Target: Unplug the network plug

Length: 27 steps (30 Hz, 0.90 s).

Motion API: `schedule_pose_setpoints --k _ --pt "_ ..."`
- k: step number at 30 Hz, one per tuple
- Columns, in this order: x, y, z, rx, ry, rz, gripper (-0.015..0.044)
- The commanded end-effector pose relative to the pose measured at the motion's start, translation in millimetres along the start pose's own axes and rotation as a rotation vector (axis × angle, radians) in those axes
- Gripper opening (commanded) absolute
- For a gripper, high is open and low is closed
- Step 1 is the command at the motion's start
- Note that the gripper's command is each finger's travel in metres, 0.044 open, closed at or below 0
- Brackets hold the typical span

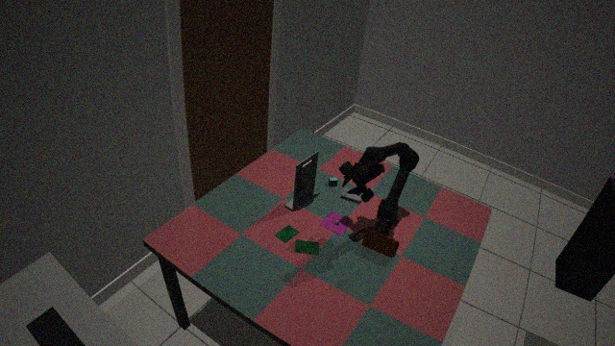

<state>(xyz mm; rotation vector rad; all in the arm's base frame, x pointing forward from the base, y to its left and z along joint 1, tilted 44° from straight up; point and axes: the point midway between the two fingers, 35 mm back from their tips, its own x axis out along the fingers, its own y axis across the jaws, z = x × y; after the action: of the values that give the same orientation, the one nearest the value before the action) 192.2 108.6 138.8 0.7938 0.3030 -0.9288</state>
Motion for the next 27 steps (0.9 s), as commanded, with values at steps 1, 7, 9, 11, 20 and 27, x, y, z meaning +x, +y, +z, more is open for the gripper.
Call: schedule_pose_setpoints --k 1,7,9,11,20,27 --pt "-8.3 4.4 -0.7 0.004 -0.001 -0.002 0.0156" --pt "-14.5 7.5 0.0 0.005 -0.003 -0.001 0.0209" --pt "-14.5 7.5 0.0 0.005 -0.003 -0.001 0.0261" --pt "-14.5 7.5 0.0 0.005 -0.003 -0.001 0.0314" --pt "-14.5 7.5 0.0 0.005 -0.003 -0.001 0.044" --pt "-14.5 7.5 0.0 0.005 -0.003 -0.001 0.044"
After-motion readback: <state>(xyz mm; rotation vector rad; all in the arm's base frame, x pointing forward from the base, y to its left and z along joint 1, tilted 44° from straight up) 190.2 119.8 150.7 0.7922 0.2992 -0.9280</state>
